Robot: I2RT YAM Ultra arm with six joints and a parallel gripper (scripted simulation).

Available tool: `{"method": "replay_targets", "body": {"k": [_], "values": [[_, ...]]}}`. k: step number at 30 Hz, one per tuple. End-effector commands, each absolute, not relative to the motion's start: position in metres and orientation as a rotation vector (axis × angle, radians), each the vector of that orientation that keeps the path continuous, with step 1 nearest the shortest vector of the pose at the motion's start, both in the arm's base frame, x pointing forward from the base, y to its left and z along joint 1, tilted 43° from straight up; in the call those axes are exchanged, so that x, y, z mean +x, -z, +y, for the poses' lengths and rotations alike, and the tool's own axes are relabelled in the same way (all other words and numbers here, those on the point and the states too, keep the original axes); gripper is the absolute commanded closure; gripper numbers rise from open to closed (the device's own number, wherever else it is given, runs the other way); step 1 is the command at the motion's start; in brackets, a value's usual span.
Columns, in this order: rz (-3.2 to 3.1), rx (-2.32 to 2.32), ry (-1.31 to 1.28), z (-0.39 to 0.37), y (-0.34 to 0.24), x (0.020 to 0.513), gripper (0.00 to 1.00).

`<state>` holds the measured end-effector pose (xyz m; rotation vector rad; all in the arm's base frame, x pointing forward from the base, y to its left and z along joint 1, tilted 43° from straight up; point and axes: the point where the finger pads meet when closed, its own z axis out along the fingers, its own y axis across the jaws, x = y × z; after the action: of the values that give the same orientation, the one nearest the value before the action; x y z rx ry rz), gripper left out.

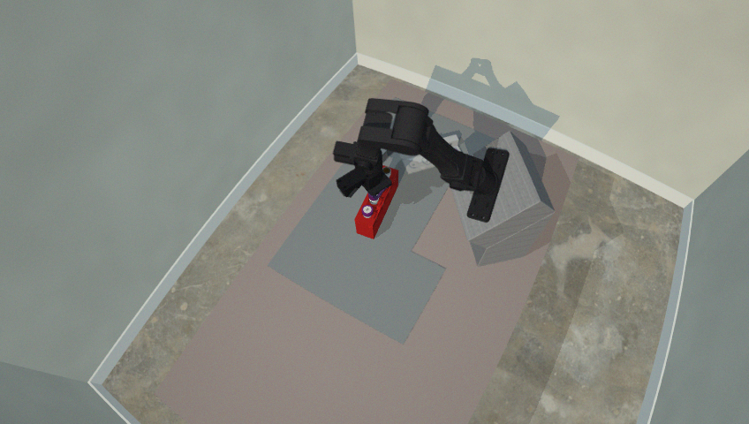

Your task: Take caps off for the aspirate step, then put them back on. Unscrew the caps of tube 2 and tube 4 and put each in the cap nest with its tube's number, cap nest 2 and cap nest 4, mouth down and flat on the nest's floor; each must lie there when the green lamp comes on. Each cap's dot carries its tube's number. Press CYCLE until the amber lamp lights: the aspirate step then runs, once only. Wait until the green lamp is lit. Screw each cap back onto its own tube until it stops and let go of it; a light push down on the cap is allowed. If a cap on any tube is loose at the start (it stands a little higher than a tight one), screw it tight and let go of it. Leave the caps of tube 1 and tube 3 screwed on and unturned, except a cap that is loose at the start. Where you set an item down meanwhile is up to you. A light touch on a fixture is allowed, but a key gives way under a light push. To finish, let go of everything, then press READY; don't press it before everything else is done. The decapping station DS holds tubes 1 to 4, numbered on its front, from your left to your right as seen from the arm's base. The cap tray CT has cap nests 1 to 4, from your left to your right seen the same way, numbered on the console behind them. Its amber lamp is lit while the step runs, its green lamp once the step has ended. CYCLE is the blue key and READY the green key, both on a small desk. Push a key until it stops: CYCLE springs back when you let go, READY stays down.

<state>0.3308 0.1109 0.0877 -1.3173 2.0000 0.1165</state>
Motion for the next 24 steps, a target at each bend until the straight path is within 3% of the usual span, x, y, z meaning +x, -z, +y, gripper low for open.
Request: {"method": "replay_targets", "body": {"k": [1, 24], "values": [[1.993, -1.312, -0.114, 0.1106, -0.0909, 0.3322, 1.00], [1.993, -1.312, -0.114, 0.1135, -0.0876, 0.3360, 1.00]]}}
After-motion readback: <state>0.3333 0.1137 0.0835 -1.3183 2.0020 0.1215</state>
